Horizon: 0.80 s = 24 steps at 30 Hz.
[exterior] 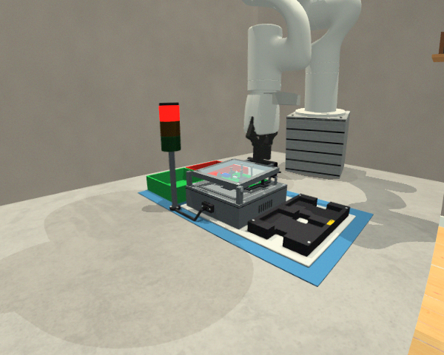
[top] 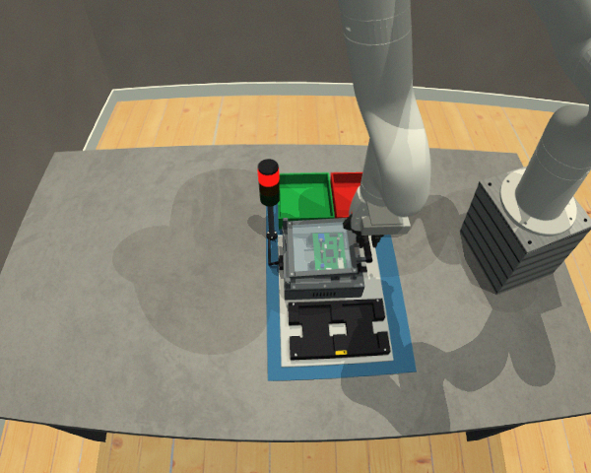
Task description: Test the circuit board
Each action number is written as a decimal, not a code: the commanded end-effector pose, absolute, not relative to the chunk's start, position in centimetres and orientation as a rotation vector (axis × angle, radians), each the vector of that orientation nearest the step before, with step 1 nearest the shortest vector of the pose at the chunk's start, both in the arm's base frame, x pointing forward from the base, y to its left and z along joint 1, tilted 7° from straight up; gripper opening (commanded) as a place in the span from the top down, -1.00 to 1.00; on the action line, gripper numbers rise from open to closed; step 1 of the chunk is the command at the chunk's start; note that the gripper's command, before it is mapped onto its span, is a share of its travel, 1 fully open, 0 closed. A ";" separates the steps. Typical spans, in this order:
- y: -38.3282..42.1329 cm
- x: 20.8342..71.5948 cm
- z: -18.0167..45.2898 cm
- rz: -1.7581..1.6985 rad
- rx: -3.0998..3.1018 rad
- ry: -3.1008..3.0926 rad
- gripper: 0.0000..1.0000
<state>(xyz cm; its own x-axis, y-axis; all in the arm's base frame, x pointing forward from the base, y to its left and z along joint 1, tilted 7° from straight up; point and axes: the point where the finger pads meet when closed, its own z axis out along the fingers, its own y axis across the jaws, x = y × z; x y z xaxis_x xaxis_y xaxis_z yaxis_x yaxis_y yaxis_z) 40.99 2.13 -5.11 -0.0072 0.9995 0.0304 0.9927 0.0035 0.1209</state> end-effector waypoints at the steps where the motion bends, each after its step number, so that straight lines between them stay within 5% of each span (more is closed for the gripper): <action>1: 2.2 41.2 -6.0 0.166 2.167 2.178 0.44; 18: 2.2 41.3 -7.1 0.166 2.167 2.178 0.44; 19: 2.2 41.3 -7.1 0.166 2.167 2.178 1.00; 24: 2.2 41.3 -7.1 0.166 2.167 2.178 1.00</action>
<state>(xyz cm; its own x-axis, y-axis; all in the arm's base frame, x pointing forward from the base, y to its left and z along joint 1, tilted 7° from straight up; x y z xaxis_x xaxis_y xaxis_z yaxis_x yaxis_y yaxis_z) 41.24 2.19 -7.08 -0.0072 0.9995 0.0303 0.9927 0.0035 0.1210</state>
